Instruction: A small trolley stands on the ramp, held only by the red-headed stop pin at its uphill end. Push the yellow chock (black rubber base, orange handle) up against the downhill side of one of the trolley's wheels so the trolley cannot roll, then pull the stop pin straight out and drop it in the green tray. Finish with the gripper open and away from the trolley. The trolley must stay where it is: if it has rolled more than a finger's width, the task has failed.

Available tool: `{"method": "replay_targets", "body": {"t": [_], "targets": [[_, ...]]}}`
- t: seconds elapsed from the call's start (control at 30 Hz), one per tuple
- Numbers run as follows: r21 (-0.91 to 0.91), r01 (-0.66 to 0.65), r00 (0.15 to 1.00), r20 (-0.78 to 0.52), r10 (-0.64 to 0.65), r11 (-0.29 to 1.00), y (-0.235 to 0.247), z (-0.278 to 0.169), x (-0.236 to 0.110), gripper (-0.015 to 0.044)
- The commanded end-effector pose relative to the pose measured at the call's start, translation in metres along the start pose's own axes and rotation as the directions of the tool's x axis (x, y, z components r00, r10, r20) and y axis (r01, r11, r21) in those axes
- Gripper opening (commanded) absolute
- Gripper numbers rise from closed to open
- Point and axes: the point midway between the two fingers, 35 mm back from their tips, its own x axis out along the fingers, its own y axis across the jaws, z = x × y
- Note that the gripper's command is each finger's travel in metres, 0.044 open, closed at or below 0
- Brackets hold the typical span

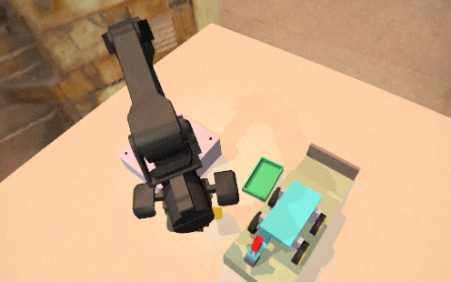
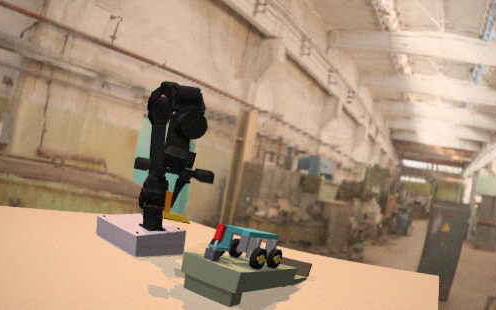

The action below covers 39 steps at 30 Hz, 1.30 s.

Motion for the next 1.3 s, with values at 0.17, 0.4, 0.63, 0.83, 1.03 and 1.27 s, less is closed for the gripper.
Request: {"method": "replay_targets", "body": {"t": [0.17, 0.4, 0.63, 0.83, 1.03, 1.27], "targets": [[-0.305, -0.002, 1.000, 0.001, 0.003, 0.952, 0.0001, 0.0000, 0.0002, 0.0000], [-0.521, -0.003, 1.000, 0.000, 0.004, 0.853, 0.0001, 0.0000, 0.0002, 0.0000], [-0.708, -0.004, 1.000, 0.000, 0.006, 0.706, 0.0000, 0.0001, 0.0002, 0.0000], [-0.837, -0.005, 1.000, -0.001, 0.007, 0.548, 0.0000, 0.0001, 0.0002, 0.0000], [-0.927, -0.004, 1.000, -0.001, 0.008, 0.376, -0.0001, 0.0001, 0.0002, 0.0000], [-0.989, -0.004, 1.000, -0.003, 0.008, 0.145, -0.0001, 0.0001, 0.0002, 0.0000]]}}
